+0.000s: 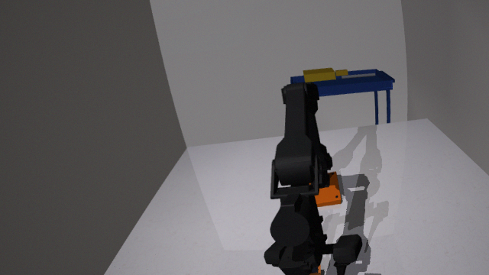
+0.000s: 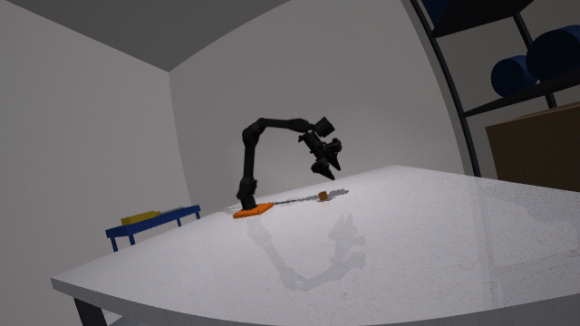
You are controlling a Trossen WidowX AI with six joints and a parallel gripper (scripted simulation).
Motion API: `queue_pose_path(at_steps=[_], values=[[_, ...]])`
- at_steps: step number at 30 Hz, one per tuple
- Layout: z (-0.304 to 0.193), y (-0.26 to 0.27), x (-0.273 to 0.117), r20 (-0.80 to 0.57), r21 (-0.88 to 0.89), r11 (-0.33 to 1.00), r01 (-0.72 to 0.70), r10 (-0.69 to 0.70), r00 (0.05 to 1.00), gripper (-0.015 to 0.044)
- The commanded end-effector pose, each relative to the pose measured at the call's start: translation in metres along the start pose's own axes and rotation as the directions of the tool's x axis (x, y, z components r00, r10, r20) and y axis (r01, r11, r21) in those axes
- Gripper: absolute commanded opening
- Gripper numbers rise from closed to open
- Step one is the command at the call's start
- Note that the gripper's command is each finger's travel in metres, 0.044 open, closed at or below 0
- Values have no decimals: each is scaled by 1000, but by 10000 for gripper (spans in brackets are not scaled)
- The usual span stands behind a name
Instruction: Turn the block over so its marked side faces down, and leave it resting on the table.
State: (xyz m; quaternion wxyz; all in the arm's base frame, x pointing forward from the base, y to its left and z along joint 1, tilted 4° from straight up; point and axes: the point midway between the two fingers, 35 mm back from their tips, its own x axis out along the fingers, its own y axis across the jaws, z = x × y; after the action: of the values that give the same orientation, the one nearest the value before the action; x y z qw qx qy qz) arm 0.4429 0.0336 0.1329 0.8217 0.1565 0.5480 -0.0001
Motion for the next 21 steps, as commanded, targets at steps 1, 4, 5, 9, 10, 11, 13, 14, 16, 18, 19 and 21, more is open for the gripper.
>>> queue_pose_path(at_steps=[1,4,5,9,10,11,13,14,16,18,19,21], values=[[-51,-22,-34,-256,-377,910,174,-283,924,440],[-51,-22,-34,-256,-377,910,174,-283,924,440],[-51,-22,-34,-256,-377,910,174,-283,924,440],[-53,-21,-34,-256,-377,910,174,-283,924,440],[-54,-20,-34,-256,-377,910,174,-282,924,440],[-54,-20,-34,-256,-377,910,174,-282,924,440],[-54,-20,-34,-256,-377,910,174,-282,924,440],[-54,-21,-32,-256,-377,910,174,-282,924,440],[-58,-25,-18,-256,-377,910,174,-283,924,440],[-62,-30,-4,-256,-377,910,174,-283,924,440],[-63,-30,-2,-256,-377,910,174,-283,924,440],[-63,-30,-2,-256,-377,910,174,-283,924,440]])
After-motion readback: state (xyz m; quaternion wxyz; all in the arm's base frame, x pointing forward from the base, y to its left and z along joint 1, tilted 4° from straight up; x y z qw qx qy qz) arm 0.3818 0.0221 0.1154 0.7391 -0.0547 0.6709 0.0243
